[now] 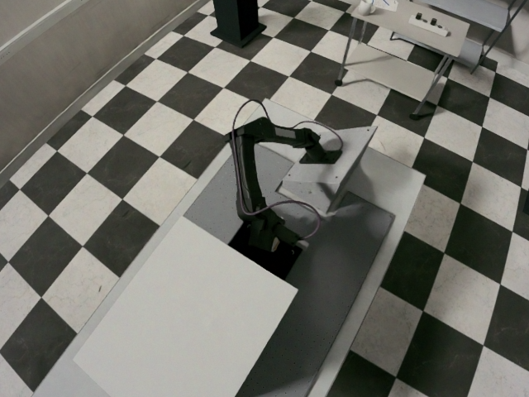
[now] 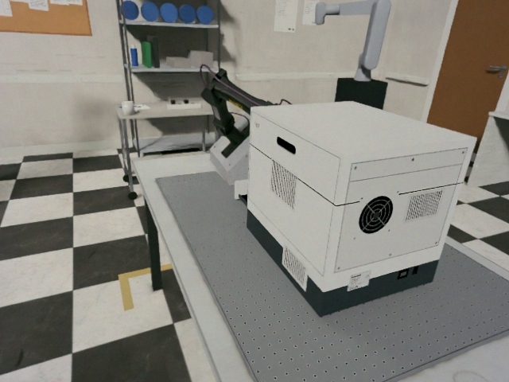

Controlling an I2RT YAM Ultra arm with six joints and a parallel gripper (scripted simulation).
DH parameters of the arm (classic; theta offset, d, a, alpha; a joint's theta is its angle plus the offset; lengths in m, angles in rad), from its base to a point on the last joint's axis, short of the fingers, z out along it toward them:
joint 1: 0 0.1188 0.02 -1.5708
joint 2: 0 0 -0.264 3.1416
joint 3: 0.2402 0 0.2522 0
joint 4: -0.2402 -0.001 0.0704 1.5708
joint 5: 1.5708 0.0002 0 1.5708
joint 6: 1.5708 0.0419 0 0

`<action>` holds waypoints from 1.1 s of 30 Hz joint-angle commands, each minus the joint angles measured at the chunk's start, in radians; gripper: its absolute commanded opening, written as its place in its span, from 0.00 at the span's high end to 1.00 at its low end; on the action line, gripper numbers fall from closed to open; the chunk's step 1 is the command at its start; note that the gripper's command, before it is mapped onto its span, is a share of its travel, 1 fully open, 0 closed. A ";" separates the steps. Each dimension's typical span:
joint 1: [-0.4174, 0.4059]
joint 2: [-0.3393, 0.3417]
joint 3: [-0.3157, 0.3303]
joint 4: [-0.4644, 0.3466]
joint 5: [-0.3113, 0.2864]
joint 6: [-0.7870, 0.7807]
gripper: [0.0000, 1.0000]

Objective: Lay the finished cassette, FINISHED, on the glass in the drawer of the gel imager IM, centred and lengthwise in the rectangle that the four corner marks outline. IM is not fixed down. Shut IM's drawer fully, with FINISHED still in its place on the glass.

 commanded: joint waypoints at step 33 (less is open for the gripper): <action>0.002 0.099 0.231 -0.090 0.010 -0.044 1.00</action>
